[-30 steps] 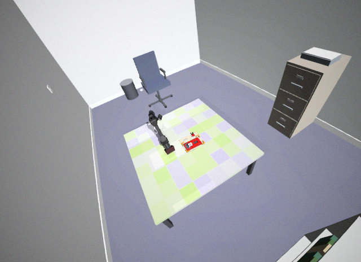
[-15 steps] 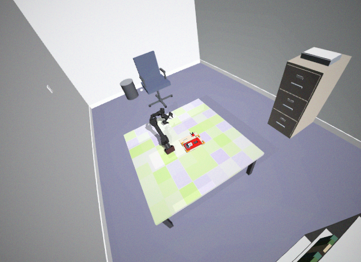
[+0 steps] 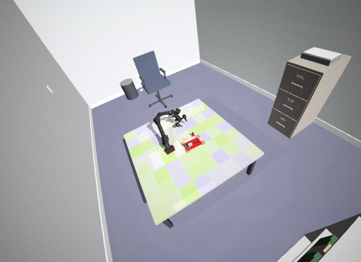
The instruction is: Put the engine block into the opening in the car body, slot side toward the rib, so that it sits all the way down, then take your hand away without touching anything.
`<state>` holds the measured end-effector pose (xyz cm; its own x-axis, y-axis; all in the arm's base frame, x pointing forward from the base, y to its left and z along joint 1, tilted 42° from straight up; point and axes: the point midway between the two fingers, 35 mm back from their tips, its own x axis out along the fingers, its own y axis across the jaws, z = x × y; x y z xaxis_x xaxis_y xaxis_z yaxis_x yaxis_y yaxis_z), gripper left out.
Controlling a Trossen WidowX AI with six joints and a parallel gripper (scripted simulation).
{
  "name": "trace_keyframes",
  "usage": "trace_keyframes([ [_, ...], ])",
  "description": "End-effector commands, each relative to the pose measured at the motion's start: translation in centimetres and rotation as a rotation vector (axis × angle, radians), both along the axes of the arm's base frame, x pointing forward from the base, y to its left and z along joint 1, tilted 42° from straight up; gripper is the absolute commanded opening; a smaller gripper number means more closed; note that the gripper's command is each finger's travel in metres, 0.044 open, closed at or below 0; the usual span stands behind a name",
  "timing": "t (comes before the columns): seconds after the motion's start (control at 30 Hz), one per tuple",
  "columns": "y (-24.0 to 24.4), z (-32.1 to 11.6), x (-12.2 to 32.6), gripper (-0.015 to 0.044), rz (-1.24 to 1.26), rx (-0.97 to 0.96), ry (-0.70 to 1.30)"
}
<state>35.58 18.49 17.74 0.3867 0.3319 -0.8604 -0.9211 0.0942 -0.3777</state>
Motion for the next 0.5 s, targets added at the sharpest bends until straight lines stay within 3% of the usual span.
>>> trace_keyframes([
  [0.0, -5.5, -4.1, 1.1, 0.044, 0.013, -0.066, 0.105],
  [0.23, -14.5, -9.8, 0.7, 0.044, 0.047, -0.083, 0.276],
  [0.47, -22.3, -14.4, -2.4, 0.044, 0.099, 0.012, 0.402],
])
